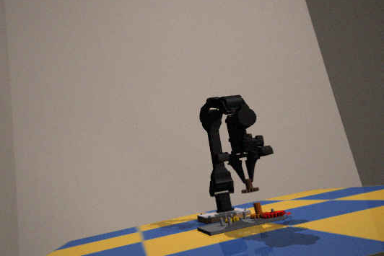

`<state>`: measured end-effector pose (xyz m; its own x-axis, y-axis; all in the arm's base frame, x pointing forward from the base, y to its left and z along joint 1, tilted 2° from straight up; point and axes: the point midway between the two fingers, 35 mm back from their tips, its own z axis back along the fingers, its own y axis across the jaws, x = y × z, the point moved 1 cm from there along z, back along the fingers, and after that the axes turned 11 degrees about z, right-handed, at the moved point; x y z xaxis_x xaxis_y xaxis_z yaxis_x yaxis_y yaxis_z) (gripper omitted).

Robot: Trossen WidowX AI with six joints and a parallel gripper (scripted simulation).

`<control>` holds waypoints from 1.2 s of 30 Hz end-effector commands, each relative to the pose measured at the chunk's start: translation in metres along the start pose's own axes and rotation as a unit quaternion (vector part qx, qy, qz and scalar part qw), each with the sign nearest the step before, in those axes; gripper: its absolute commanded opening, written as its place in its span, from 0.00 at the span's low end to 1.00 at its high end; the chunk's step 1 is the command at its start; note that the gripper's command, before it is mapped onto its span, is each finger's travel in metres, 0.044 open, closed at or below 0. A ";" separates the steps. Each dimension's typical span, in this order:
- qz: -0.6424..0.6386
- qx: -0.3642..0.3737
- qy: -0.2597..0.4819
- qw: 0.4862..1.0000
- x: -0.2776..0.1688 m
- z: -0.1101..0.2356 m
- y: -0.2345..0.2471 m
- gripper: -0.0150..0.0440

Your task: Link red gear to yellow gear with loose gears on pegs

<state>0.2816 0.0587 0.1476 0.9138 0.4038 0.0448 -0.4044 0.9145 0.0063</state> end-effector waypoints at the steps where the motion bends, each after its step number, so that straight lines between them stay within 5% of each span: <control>1: 0.003 0.001 -0.003 1.000 -0.003 -0.003 -0.004 0.25; 25: 0.005 0.000 -0.003 1.000 -0.021 -0.023 -0.025 0.25; 36: 0.124 0.000 -0.003 0.992 -0.021 -0.023 -0.025 0.25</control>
<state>0.2730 0.0269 0.1233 0.8195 0.5711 0.0471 -0.5716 0.8205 -0.0042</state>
